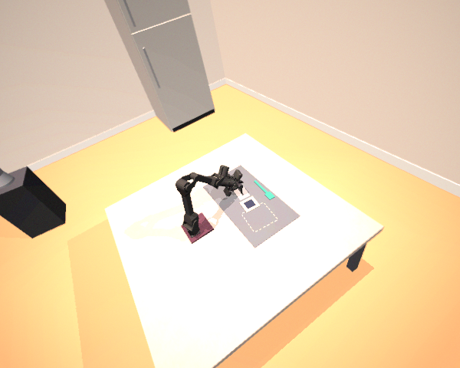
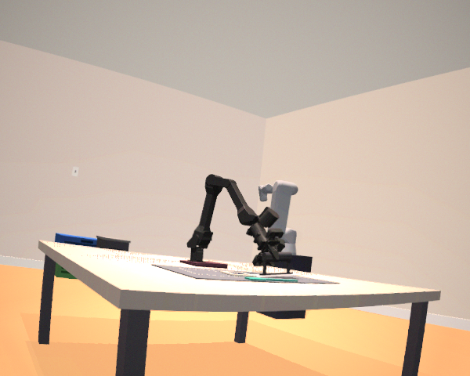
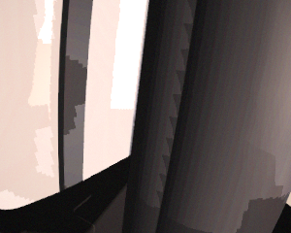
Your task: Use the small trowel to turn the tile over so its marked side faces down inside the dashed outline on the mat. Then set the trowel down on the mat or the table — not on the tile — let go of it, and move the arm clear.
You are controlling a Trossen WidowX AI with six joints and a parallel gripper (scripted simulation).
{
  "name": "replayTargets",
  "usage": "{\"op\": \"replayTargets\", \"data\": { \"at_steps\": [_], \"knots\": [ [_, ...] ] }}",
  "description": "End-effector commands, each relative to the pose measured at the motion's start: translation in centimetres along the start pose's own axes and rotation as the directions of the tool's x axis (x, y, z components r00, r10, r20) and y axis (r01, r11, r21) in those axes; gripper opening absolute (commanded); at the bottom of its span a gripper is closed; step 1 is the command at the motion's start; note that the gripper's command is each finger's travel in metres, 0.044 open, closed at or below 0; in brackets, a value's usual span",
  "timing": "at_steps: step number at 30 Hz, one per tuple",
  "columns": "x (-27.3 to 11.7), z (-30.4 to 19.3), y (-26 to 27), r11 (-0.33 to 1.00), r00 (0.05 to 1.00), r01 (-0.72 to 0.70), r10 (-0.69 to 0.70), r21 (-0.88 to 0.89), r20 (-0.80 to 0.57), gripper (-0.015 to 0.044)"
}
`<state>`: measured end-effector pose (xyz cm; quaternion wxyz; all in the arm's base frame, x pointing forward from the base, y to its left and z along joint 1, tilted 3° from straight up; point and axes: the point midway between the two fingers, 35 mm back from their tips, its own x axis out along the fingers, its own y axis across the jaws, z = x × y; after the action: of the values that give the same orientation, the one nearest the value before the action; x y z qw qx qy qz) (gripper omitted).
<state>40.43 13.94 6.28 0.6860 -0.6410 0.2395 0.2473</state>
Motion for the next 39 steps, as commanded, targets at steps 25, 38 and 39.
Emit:
{"op": "replayTargets", "data": {
  "at_steps": [25,38,39],
  "knots": [
    [-0.2,-4.3,-0.3,1.000,1.000,0.003,-0.003,-0.002,0.001,0.0000],
    [-0.6,-4.5,-0.8,0.999,0.999,0.002,-0.005,-0.054,-0.043,0.0000],
    [-0.7,-4.5,-0.9,0.998,0.999,0.002,-0.005,-0.062,-0.050,0.0000]
  ]
}}
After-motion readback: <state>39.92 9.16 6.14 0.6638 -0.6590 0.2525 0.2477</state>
